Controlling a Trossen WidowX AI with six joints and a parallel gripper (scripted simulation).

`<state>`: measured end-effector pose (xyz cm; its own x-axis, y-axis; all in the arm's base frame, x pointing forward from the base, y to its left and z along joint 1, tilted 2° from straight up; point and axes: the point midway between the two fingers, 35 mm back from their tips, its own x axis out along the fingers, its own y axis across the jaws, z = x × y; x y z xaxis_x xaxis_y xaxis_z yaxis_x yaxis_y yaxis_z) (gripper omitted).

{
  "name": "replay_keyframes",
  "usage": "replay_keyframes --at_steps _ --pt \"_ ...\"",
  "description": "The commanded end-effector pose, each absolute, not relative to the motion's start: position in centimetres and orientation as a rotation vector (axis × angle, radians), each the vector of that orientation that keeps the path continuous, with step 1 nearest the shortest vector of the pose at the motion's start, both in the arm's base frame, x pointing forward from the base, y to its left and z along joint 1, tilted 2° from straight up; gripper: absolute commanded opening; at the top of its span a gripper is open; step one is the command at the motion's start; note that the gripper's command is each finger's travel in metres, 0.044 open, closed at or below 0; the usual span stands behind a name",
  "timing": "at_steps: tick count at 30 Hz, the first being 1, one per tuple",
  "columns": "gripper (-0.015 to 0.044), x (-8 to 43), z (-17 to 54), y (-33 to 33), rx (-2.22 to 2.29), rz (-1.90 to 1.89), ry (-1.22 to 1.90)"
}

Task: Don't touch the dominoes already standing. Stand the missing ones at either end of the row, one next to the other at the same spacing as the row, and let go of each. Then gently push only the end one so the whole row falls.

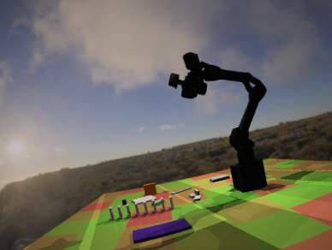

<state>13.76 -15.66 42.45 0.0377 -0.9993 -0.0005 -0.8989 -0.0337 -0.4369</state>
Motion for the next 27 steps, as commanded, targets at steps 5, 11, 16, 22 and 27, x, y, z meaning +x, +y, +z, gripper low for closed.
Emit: replay_keyframes --at_steps 5,11,16,22,27 --pt "0.044 18.8 39.3 -15.8 -2.112 -0.345 1.771" --pt "0.044 25.7 31.4 -15.4 -2.149 -0.073 1.513" --pt "0.044 29.0 23.5 -14.2 -2.023 0.198 1.356" --pt "0.044 29.7 13.7 -11.5 -1.706 0.51 1.27" --pt "0.044 27.7 6.6 -8.4 -1.33 0.721 1.282"
